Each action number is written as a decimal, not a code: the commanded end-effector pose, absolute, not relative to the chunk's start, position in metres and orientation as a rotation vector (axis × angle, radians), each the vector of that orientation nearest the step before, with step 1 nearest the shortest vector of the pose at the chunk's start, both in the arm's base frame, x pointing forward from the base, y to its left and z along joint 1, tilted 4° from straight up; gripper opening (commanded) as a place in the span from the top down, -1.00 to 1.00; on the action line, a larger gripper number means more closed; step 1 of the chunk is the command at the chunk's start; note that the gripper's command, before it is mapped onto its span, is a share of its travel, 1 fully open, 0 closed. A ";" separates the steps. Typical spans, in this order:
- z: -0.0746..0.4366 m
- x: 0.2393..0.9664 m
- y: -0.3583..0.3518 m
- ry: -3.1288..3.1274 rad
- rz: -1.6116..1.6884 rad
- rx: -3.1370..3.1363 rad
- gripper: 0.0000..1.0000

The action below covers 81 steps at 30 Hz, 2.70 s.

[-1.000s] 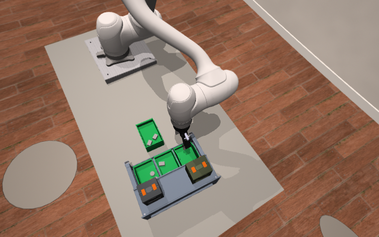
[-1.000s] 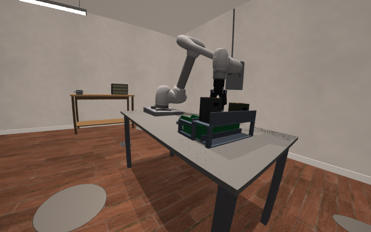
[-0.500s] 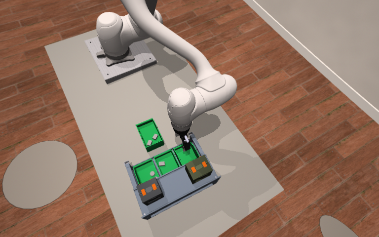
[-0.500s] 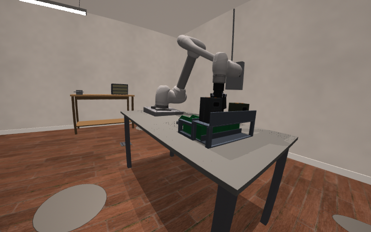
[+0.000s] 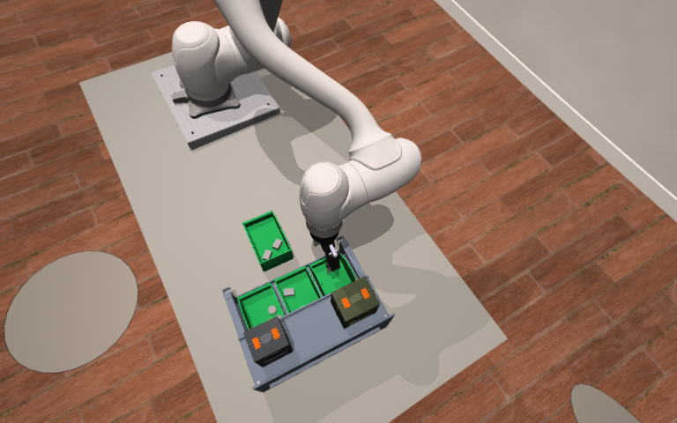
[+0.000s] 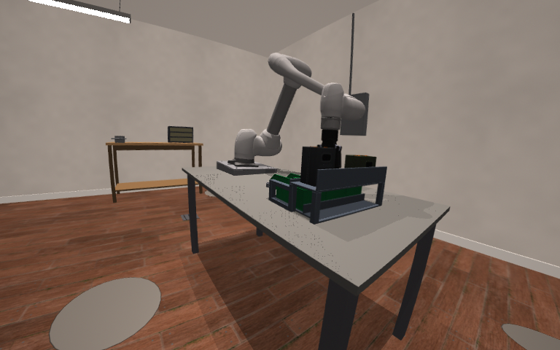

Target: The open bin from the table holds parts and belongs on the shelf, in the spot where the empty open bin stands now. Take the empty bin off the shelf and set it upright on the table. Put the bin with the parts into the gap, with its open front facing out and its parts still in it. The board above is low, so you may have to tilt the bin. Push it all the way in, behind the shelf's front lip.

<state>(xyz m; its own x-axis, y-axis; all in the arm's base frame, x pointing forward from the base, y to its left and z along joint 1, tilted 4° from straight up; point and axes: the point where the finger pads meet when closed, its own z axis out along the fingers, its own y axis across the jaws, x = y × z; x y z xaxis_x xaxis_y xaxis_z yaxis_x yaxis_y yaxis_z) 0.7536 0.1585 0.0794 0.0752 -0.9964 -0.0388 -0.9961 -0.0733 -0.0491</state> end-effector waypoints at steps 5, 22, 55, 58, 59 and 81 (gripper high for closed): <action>0.076 0.754 0.159 2.095 -0.008 -2.257 -0.23; 0.076 0.754 0.159 2.095 -0.008 -2.257 -0.23; 0.064 0.754 0.159 2.095 -0.008 -2.257 -0.23; 0.063 0.754 0.159 2.095 -0.008 -2.257 -0.23; 0.063 0.754 0.159 2.095 -0.008 -2.257 -0.23; 0.057 0.755 0.159 2.095 -0.008 -2.257 -0.23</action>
